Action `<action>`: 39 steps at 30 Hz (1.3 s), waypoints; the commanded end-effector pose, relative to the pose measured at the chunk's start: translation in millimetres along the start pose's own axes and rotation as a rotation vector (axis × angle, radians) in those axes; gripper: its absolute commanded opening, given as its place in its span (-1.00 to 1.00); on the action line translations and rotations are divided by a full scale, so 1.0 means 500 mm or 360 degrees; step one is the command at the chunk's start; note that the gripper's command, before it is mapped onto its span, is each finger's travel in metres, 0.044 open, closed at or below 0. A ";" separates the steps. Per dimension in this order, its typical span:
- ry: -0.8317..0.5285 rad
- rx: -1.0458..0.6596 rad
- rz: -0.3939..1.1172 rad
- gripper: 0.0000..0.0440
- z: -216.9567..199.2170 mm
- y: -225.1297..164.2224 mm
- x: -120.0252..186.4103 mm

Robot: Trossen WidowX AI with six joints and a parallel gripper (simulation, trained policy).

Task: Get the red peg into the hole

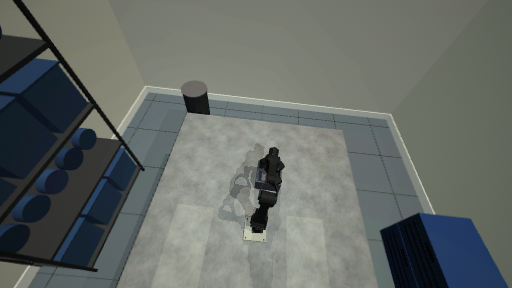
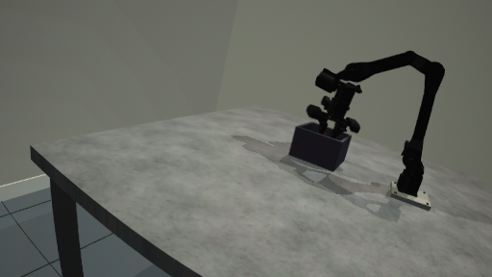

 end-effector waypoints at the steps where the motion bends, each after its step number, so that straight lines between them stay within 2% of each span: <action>1: -0.0026 0.0028 0.0013 -0.28 0.004 0.010 -0.004; 18: -0.0040 0.0136 0.0050 -0.31 0.027 0.069 0.003; 39: -0.0115 0.0162 0.0110 -0.31 0.005 0.130 -0.012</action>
Point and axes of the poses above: the point midway between the two fingers, 35 mm back from their tips, its own x axis back along the fingers, its own z axis across the jaws, y = z × x, the point moved 8 cm from there along x, back along the fingers, and after that the axes turned 8 degrees about x, right-handed, at the moved point
